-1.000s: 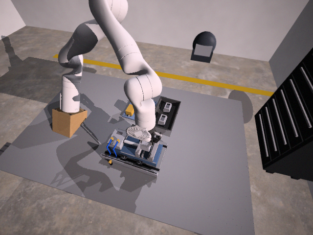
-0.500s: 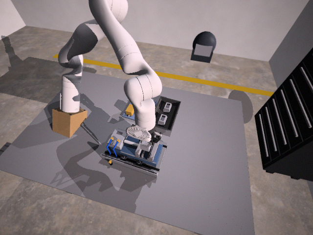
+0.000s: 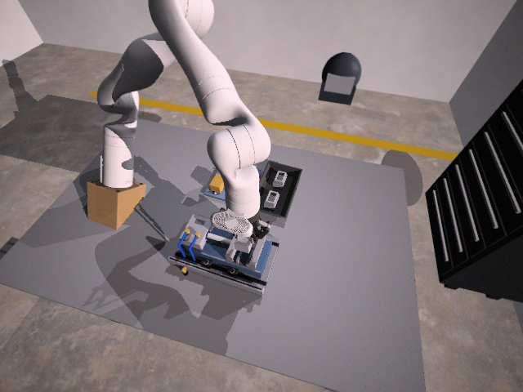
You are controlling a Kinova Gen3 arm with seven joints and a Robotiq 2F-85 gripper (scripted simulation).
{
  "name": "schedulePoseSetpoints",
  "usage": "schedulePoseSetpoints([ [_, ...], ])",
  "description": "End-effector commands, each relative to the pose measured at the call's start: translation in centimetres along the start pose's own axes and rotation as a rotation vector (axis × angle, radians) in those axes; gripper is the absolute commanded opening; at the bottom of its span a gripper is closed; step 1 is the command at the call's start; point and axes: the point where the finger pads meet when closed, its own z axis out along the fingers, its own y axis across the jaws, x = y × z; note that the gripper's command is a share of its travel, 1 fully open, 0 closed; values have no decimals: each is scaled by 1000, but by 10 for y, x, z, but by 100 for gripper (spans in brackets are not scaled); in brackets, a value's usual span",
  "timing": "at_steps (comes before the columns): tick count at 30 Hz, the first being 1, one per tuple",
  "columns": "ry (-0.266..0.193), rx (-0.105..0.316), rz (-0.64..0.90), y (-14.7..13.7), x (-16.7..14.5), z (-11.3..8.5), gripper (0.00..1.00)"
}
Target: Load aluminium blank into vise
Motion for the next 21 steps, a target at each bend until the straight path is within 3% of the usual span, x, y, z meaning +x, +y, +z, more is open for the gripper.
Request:
schedulePoseSetpoints([
  [1, 1, 1, 0, 0, 0, 0, 0],
  [21, 1, 1, 0, 0, 0, 11, 0],
])
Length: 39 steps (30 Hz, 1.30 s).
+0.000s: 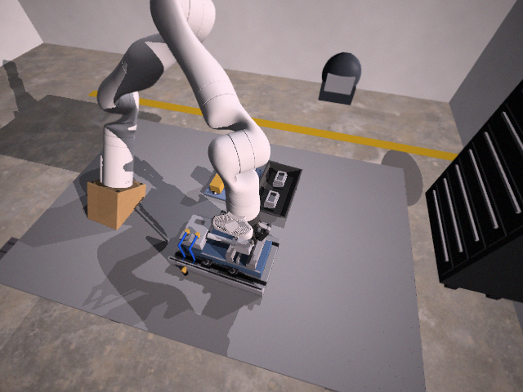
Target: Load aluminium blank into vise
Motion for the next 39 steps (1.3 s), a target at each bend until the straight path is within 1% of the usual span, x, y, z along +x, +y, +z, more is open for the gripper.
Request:
schedulePoseSetpoints([
  [1, 0, 0, 0, 0, 0, 0, 0],
  [16, 0, 0, 0, 0, 0, 9, 0],
  [39, 0, 0, 0, 0, 0, 10, 0],
])
